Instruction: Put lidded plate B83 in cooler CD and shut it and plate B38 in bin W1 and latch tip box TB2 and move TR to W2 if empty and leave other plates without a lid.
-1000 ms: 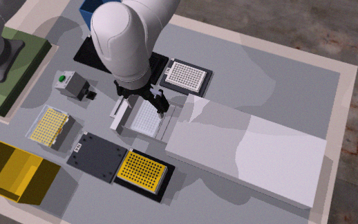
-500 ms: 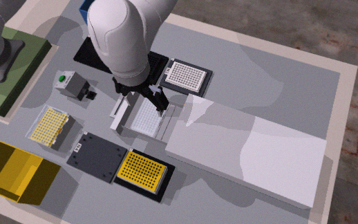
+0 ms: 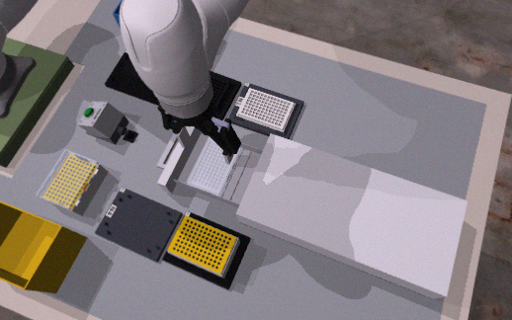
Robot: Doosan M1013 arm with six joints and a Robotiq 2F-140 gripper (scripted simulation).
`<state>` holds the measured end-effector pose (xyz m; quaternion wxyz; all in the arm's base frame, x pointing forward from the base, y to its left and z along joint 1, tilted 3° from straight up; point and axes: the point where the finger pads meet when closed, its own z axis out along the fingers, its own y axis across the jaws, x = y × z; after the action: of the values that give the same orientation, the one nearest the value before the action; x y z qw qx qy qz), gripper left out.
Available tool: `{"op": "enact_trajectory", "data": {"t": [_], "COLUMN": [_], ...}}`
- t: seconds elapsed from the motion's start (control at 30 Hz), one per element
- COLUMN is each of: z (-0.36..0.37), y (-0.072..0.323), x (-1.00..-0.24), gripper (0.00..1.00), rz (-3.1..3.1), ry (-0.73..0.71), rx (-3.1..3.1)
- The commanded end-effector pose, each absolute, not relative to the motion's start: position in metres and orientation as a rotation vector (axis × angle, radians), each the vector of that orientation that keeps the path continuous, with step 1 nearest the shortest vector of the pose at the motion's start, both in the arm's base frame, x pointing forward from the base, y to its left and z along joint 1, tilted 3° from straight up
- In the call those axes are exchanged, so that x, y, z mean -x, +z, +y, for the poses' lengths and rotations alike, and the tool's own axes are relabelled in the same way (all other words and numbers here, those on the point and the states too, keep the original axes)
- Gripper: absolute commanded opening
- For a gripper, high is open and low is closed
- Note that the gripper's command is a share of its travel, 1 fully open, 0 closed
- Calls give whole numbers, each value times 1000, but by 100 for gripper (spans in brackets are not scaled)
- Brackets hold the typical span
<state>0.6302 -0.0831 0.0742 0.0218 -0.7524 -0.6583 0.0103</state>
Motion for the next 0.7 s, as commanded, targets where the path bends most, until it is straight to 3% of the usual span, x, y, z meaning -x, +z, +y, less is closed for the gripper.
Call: {"op": "enact_trajectory", "data": {"t": [0.0, 0.67], "z": [-83, -84], "y": [79, 103], "x": [-630, -632], "gripper": [66, 66], "rz": [-2040, -2040], "ry": [31, 31], "rx": [2331, 2331]}}
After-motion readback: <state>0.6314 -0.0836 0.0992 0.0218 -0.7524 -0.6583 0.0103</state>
